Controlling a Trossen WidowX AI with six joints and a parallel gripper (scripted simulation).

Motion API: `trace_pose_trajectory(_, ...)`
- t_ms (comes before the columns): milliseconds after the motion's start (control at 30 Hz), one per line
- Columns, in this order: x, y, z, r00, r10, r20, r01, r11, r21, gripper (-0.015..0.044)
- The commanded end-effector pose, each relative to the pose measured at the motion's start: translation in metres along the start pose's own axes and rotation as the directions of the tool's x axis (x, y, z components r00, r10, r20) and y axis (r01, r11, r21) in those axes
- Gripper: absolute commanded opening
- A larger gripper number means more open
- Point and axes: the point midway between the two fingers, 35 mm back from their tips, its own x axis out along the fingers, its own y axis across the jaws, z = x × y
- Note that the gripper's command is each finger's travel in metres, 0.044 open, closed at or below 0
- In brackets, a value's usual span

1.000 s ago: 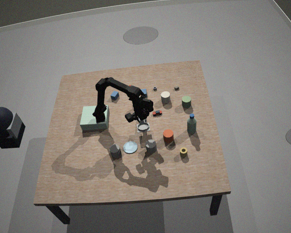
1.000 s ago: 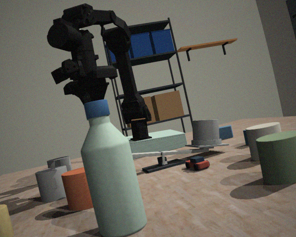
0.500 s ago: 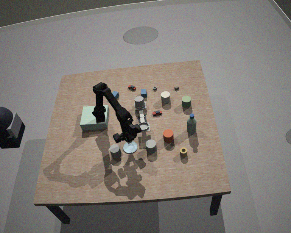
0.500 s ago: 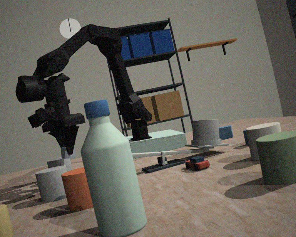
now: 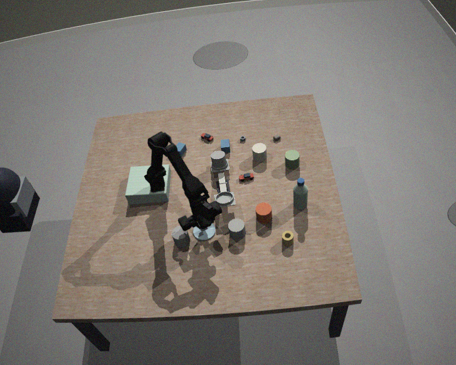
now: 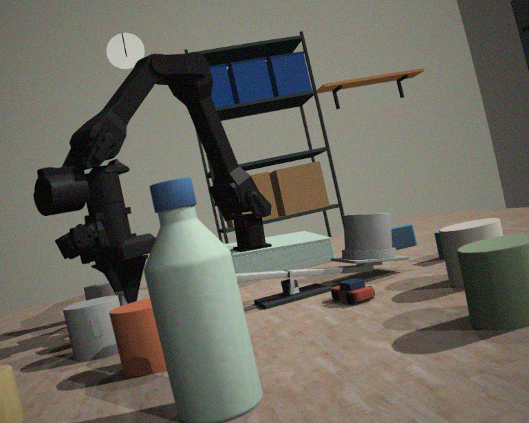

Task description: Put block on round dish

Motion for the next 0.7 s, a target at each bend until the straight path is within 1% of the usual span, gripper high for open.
trace_pose_trajectory(0,0.002,0.001,0.001,1.000,0.002,0.005,-0.002,1.000,0.001,0.0000)
trace_pose_trajectory(433,0.021,0.001,0.001,1.000,0.002,0.004,-0.002,1.000,0.001,0.0000)
trace_pose_trajectory(467,0.016,0.001,0.003,1.000,0.003,0.013,-0.003,1.000,-0.003,0.0026)
trace_pose_trajectory(667,0.016,0.001,0.003,1.000,0.003,0.013,-0.003,1.000,-0.003,0.0184)
